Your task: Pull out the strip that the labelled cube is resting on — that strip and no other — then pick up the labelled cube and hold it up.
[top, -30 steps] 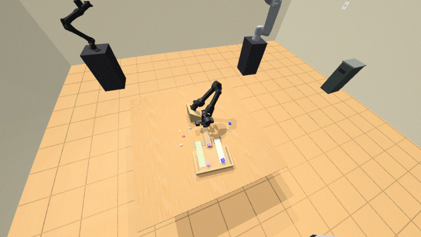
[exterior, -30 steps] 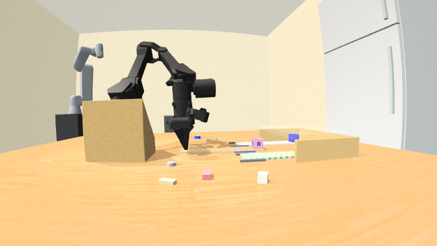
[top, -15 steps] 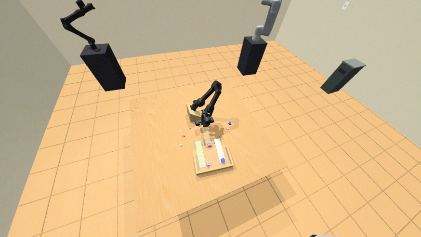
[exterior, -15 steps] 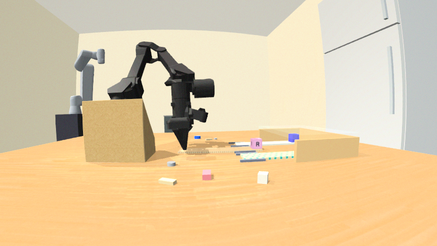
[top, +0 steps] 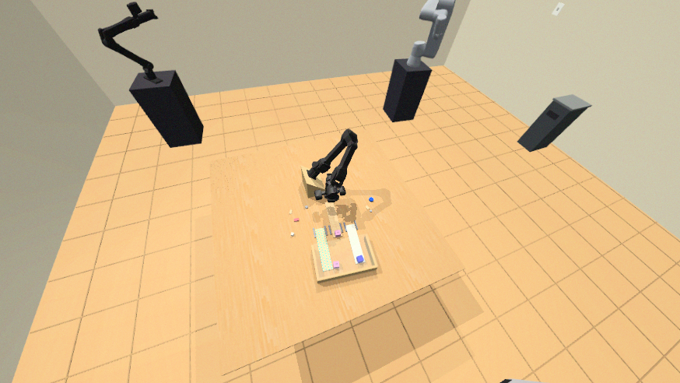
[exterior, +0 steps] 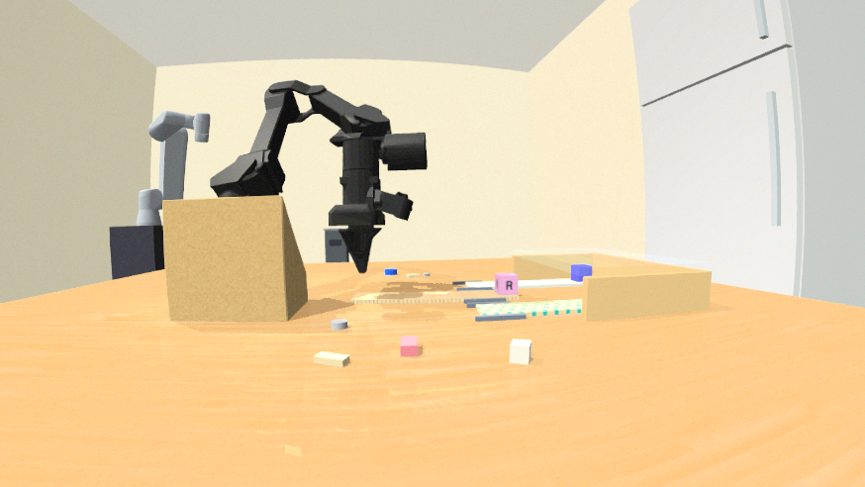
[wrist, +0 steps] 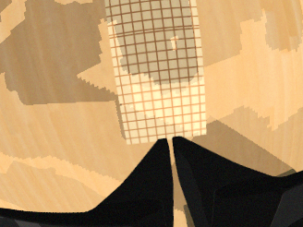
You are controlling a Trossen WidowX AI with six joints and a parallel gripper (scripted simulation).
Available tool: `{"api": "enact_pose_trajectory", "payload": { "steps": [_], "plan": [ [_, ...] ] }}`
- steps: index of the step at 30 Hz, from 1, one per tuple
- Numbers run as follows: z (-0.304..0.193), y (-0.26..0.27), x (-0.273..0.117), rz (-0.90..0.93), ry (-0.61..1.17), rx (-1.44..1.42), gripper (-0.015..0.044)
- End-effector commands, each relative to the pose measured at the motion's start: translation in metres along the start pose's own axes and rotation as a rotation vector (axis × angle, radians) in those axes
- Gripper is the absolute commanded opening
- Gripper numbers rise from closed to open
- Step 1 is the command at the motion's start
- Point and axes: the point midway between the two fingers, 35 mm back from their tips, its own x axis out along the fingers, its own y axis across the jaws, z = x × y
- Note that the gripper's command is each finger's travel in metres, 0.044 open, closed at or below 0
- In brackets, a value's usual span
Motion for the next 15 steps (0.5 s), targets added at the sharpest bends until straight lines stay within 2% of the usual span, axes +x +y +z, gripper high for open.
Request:
{"api": "enact_pose_trajectory", "payload": {
  "steps": [1, 15],
  "plan": [
    [0.013, 0.0, -0.002, -0.005, 0.002, -0.003, 0.0079],
    [0.06, 0.002, -0.007, -0.005, 0.0, -0.003, 0.044]
  ]
}}
